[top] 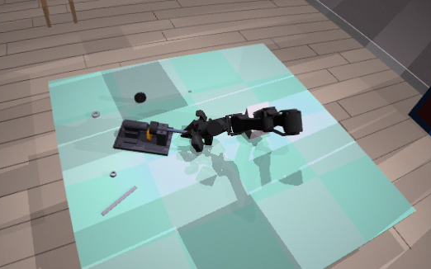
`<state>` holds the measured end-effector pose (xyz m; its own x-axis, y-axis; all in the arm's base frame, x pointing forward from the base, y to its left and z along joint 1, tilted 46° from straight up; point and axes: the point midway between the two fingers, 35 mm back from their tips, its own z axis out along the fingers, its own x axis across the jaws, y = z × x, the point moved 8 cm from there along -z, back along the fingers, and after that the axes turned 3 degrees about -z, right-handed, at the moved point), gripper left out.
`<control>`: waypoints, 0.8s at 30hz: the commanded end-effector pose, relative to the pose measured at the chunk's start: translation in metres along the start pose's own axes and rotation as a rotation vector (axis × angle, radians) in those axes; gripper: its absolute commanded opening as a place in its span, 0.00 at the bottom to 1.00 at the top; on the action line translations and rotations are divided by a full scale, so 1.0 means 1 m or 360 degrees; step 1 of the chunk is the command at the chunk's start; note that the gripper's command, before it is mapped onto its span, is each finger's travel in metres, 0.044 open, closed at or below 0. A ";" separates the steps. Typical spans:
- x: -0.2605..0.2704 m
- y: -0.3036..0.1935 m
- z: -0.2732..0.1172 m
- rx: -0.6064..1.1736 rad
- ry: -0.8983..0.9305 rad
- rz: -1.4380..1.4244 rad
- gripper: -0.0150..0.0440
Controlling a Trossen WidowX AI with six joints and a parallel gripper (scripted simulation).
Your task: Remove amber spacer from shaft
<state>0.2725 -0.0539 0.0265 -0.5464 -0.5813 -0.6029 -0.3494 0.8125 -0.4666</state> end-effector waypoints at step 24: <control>-0.001 -0.006 0.007 0.0008 -0.0002 0.0006 0.25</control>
<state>0.2775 -0.0565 0.0244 -0.5475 -0.5774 -0.6056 -0.3489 0.8154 -0.4619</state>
